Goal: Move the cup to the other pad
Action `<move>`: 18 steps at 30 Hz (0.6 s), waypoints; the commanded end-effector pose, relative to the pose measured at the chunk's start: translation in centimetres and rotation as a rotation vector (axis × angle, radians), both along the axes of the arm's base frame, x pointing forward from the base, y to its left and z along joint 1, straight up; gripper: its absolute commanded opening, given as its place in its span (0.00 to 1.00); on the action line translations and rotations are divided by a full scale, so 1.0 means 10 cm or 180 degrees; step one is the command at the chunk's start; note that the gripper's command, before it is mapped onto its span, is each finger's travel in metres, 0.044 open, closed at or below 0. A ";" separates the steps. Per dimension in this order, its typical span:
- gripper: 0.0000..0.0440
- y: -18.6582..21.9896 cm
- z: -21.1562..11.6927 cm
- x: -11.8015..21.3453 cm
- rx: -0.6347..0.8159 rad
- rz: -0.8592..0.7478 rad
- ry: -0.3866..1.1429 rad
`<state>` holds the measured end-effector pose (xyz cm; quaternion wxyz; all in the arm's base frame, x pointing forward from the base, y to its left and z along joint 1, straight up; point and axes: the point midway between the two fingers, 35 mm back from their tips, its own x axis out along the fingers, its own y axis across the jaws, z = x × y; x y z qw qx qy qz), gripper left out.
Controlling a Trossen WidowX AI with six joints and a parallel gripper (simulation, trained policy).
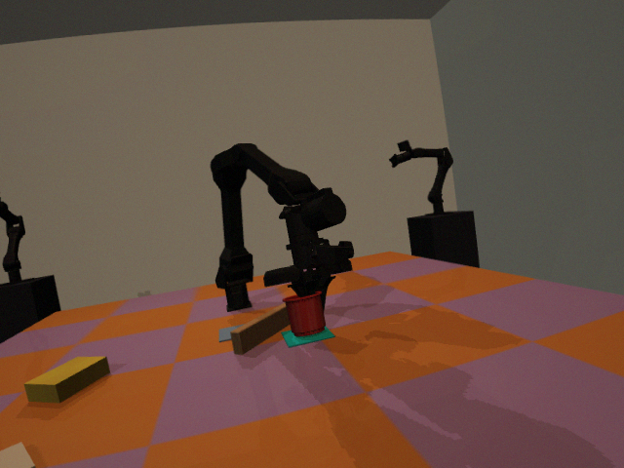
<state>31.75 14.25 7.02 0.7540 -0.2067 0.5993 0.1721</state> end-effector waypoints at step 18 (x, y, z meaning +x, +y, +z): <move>0.32 -0.02 0.27 -0.01 0.0350 -0.0041 -0.0229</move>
